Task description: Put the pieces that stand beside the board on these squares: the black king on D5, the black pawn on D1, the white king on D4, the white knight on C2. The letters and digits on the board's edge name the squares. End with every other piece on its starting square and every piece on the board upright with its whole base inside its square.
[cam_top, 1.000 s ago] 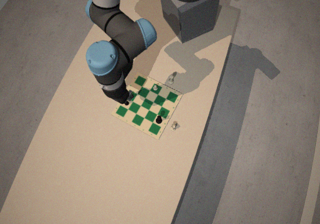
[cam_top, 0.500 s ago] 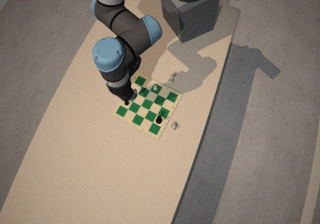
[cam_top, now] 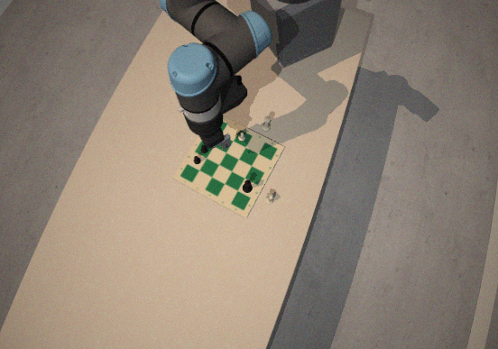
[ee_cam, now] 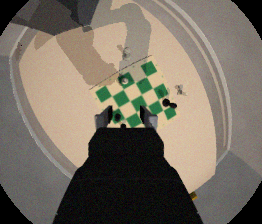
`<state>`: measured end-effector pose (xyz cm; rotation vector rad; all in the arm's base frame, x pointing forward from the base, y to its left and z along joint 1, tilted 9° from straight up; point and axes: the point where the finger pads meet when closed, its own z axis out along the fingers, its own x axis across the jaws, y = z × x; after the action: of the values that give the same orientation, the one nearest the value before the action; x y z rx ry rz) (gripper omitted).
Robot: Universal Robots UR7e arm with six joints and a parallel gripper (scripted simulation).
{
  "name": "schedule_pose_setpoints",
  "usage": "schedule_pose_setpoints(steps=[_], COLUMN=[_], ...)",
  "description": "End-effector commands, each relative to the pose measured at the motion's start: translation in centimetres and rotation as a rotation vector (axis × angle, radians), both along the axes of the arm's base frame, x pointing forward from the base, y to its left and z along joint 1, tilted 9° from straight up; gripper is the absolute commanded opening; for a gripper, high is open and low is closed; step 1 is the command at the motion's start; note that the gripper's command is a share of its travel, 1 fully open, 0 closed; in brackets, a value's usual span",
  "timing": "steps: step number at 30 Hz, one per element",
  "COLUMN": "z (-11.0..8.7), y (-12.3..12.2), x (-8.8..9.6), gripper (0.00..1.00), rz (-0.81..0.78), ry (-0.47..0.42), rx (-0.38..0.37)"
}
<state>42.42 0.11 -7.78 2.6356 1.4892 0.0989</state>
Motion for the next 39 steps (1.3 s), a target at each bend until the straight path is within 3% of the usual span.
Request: schedule_pose_setpoints(steps=[1,13,15,16,25,30,39], z=[-0.1,-0.3,-0.3,-0.3,-0.2,-0.1,0.0], y=[1.7,4.8,4.8,5.0,6.4,6.9,7.3], x=[-2.0,-6.5,-6.5,-6.8,-9.6,-10.7,-11.7], gripper=[1.0,1.0,1.0,1.0,1.0,1.0,1.0], rz=[-0.255,-0.651,-0.651,-0.746,-1.025,-1.186,-1.321], ry=[-0.032,-0.056,-0.056,-0.065,-0.083,-0.098,-0.111], rx=[0.013,0.067,0.067,0.076,0.112,0.129,0.143])
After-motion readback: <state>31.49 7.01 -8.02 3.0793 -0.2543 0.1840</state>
